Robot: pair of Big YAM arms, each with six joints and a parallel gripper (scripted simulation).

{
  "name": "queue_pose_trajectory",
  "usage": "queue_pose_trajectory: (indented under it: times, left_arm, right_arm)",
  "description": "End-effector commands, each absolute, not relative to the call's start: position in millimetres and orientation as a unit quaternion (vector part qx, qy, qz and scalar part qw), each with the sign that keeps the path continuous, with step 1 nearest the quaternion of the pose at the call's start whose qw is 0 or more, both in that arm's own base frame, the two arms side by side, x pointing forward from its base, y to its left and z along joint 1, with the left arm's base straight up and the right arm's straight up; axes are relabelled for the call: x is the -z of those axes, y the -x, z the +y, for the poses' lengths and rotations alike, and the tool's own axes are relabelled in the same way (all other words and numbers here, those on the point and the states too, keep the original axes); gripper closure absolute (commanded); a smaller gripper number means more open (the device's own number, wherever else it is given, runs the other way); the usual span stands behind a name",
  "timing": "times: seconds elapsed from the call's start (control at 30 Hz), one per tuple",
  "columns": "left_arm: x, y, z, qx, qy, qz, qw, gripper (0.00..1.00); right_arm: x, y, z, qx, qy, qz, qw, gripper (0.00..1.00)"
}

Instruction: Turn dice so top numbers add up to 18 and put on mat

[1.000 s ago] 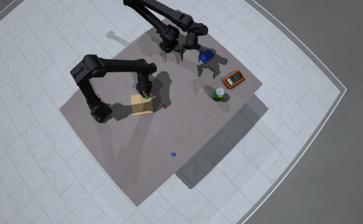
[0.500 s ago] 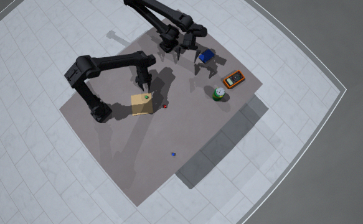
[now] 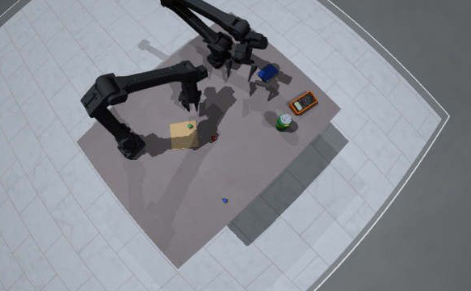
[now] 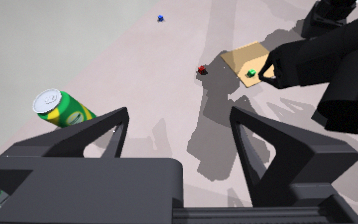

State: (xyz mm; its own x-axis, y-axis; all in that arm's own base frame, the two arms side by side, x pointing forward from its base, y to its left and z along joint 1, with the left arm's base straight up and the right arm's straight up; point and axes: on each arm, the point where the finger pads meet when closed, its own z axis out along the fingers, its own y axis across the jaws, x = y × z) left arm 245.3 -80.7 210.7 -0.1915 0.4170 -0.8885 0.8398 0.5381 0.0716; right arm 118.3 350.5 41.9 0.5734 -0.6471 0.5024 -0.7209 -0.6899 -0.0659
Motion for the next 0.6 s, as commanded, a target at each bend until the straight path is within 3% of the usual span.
queue_pose_trajectory:
  times: [0.0,0.57]
  left_arm:
    - [-253.0,-270.0,-83.6,0.219,-0.448,0.724,0.476,0.0]
    - [-330.4,-387.3,-130.8,0.254,-0.502,0.71,0.423,0.0]
  right_arm:
    - [-34.6,-179.6,363.8,-0.179,-0.842,-0.509,0.033,0.61]
    - [-3.6,-324.5,339.6,0.007,-0.709,-0.701,-0.078,0.61]
